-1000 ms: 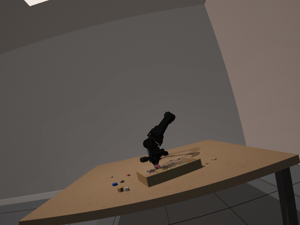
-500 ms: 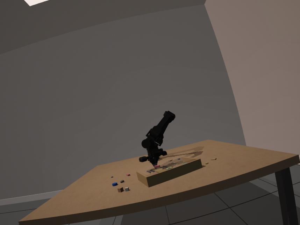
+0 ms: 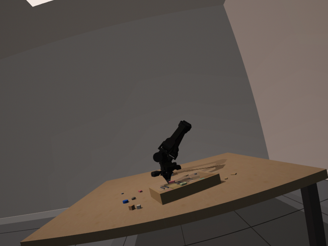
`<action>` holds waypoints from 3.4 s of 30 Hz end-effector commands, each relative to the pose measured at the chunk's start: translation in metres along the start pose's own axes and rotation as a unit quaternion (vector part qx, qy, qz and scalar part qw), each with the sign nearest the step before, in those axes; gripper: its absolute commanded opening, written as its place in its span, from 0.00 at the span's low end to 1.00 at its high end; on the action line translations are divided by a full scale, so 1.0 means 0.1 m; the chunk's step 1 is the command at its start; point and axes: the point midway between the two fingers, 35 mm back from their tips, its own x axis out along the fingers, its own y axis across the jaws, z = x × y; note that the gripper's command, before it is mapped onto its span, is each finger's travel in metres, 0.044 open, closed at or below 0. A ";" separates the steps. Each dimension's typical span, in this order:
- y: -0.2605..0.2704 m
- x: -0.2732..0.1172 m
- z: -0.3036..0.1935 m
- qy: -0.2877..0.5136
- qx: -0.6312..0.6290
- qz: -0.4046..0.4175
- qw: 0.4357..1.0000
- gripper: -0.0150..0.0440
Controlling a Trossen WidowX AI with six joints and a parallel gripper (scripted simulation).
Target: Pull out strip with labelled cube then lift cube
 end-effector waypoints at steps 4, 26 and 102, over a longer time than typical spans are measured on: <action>0.02 0.04 -0.18 0.011 0.003 0.001 1.000 0.25; 0.03 0.04 -0.52 0.012 0.004 0.001 1.000 0.25; 0.05 0.02 -1.29 0.013 0.005 0.000 1.000 0.25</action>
